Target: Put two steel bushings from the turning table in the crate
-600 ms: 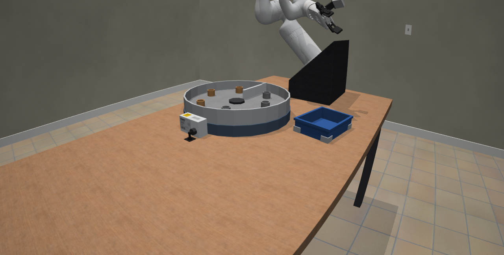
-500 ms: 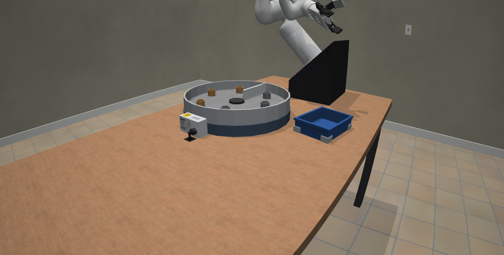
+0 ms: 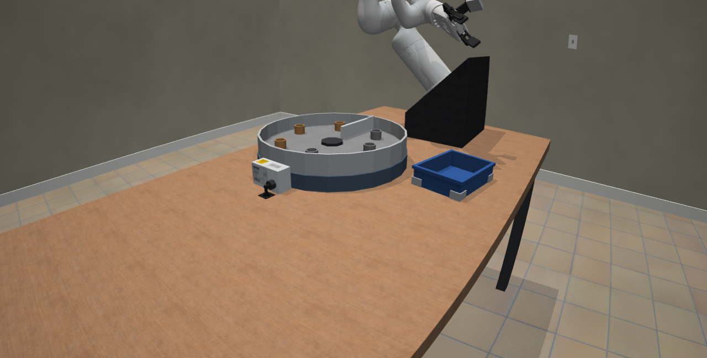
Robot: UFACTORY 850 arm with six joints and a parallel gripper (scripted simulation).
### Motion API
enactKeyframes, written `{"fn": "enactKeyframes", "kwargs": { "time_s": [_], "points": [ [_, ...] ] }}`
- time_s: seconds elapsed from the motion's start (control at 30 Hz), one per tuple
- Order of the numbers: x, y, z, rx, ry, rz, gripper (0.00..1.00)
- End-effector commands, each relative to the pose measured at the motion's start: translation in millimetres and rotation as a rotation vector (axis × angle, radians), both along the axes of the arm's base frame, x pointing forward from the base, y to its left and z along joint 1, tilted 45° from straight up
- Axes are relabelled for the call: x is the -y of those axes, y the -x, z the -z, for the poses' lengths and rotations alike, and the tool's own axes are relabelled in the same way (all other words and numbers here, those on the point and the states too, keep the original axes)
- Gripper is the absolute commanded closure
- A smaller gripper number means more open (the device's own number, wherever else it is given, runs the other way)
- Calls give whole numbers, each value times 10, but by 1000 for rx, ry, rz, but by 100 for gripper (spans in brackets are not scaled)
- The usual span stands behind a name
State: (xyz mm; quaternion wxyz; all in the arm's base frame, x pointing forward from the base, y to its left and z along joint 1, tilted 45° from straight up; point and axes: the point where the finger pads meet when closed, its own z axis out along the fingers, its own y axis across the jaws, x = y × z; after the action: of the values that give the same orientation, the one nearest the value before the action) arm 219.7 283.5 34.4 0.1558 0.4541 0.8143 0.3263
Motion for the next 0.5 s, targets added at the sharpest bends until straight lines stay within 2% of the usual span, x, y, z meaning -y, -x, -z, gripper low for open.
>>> {"fn": "enactKeyframes", "kwargs": {
  "time_s": [0.0, 0.1, 0.2, 0.4, 0.47],
  "points": [
    [-4, -13, -6, 2, -2, 4, 0],
    [54, -140, -40, 12, -7, 64, 0],
    [219, -434, -127, 37, -22, 211, 0],
    [526, -828, -267, 72, -49, 439, 0],
    [585, -889, -291, 78, -54, 479, 0]
  ]
}}
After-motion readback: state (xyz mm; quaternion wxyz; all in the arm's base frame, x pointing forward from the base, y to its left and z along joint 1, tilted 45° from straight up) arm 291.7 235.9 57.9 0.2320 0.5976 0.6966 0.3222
